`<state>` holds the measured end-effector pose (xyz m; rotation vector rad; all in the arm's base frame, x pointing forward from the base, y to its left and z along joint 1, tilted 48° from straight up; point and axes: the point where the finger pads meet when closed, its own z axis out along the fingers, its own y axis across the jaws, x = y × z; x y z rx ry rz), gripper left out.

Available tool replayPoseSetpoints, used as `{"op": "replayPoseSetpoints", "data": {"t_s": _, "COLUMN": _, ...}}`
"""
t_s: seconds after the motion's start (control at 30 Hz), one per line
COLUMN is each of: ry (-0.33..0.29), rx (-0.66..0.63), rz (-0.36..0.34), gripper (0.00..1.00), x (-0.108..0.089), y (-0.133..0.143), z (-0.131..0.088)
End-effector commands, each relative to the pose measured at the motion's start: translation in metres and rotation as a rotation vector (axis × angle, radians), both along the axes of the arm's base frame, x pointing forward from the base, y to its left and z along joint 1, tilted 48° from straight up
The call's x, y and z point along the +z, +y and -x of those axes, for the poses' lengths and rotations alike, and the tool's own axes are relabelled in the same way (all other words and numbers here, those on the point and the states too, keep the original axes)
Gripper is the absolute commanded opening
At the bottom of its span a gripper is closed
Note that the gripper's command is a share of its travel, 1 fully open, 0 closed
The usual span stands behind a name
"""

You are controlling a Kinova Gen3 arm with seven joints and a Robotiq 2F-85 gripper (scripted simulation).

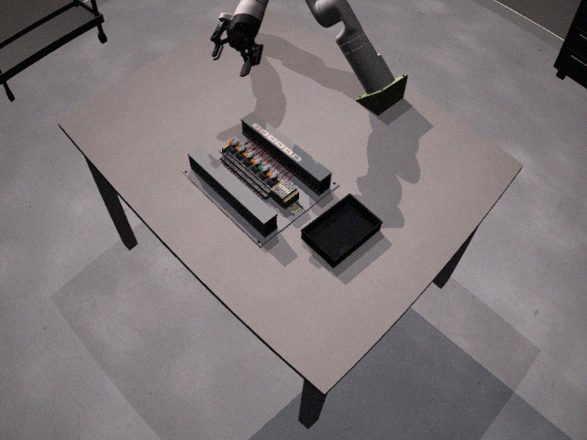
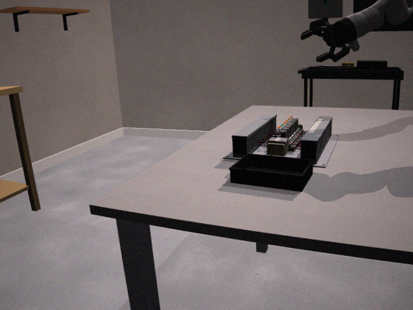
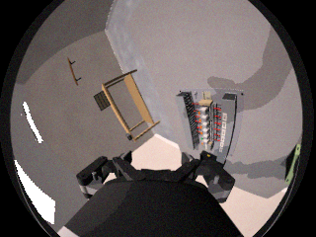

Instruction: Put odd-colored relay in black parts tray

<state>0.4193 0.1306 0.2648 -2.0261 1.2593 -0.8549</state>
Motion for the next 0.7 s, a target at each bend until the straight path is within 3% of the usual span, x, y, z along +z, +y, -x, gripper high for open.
{"op": "replayPoseSetpoints", "data": {"t_s": 0.0, "ry": -0.001, "rx": 0.001, "rz": 0.000, "gripper": 1.00, "x": 0.0003, "y": 0.0006, "z": -0.0001}}
{"op": "replayPoseSetpoints", "data": {"t_s": 0.53, "ry": -0.001, "rx": 0.001, "rz": 0.000, "gripper": 1.00, "x": 0.0003, "y": 0.0006, "z": -0.0001}}
{"op": "replayPoseSetpoints", "data": {"t_s": 0.57, "ry": -0.001, "rx": 0.001, "rz": 0.000, "gripper": 0.61, "x": 0.0003, "y": 0.0006, "z": -0.0001}}
{"op": "replayPoseSetpoints", "data": {"t_s": 0.67, "ry": -0.001, "rx": 0.001, "rz": 0.000, "gripper": 0.61, "x": 0.0003, "y": 0.0006, "z": -0.0001}}
